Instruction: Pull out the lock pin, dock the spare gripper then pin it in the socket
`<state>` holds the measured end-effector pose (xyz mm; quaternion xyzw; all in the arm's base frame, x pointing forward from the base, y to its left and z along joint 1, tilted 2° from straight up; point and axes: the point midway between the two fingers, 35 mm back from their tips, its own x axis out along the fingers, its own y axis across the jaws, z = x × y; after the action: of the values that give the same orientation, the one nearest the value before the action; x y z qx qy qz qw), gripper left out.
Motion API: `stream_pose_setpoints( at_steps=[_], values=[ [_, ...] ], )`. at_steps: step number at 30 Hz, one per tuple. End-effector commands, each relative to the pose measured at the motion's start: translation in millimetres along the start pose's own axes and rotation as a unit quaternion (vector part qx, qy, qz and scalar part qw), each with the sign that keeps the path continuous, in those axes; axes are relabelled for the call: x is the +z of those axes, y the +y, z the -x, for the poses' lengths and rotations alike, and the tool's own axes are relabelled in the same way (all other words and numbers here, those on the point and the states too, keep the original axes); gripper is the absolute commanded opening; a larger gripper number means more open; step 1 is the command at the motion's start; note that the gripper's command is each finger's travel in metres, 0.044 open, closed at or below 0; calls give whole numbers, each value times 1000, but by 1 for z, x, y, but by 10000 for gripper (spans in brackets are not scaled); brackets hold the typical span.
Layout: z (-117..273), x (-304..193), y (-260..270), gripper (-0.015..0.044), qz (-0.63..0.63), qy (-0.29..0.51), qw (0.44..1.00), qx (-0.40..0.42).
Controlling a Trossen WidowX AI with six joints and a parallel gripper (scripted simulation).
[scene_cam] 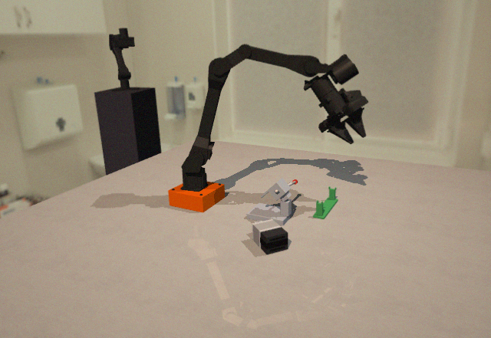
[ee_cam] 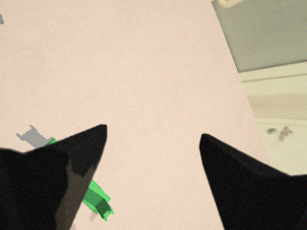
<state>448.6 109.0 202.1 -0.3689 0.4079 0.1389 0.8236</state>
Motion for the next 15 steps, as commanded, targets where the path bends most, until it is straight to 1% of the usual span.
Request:
stream_pose_setpoints(
  at_steps=[1,4,8,15],
  values=[
    [23,-71,23,300,163,72,975,133],
    [40,-103,36,300,228,88,948,205],
    [68,-139,54,300,295,89,903,299],
    [71,-143,56,300,301,88,898,308]
  ],
)
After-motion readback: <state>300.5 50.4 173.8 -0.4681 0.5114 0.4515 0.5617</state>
